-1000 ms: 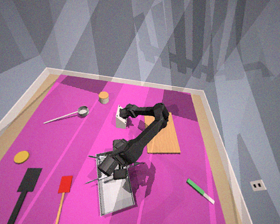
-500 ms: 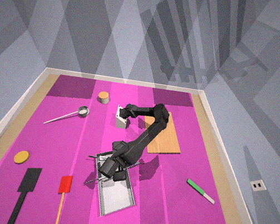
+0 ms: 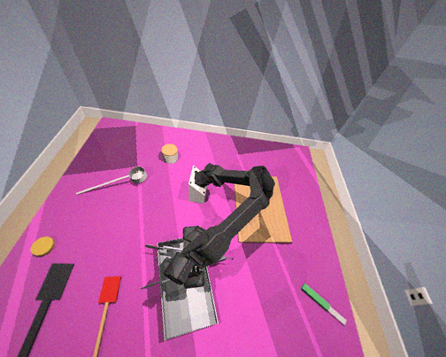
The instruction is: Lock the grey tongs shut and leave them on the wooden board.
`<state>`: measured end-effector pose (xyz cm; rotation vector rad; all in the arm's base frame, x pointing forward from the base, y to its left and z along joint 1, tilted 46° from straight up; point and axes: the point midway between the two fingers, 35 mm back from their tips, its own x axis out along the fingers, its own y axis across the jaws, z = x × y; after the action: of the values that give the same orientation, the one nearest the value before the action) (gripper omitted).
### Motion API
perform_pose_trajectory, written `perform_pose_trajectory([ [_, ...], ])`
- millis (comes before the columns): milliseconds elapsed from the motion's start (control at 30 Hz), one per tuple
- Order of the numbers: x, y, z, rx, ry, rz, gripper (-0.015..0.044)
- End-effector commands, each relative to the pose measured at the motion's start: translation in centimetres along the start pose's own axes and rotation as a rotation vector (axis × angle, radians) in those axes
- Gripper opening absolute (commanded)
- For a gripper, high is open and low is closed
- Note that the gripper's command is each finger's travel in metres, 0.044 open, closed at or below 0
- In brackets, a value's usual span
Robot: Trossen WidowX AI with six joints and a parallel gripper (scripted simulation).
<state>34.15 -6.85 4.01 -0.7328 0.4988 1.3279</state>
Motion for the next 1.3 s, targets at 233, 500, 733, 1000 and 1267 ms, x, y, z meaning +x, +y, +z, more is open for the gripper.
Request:
perform_pose_trajectory([
  [233, 2.0, 0.2, 0.2, 0.007, -0.01, 0.005, 0.044],
  [500, 3.3, 0.3, 0.3, 0.007, -0.011, 0.005, 0.044],
  [733, 4.4, 0.3, 0.4, 0.007, -0.013, 0.005, 0.044],
  [1000, 5.7, 0.4, 0.5, 0.007, -0.016, 0.004, 0.044],
  [1267, 5.8, 0.2, 0.4, -0.001, -0.009, -0.001, 0.0427],
])
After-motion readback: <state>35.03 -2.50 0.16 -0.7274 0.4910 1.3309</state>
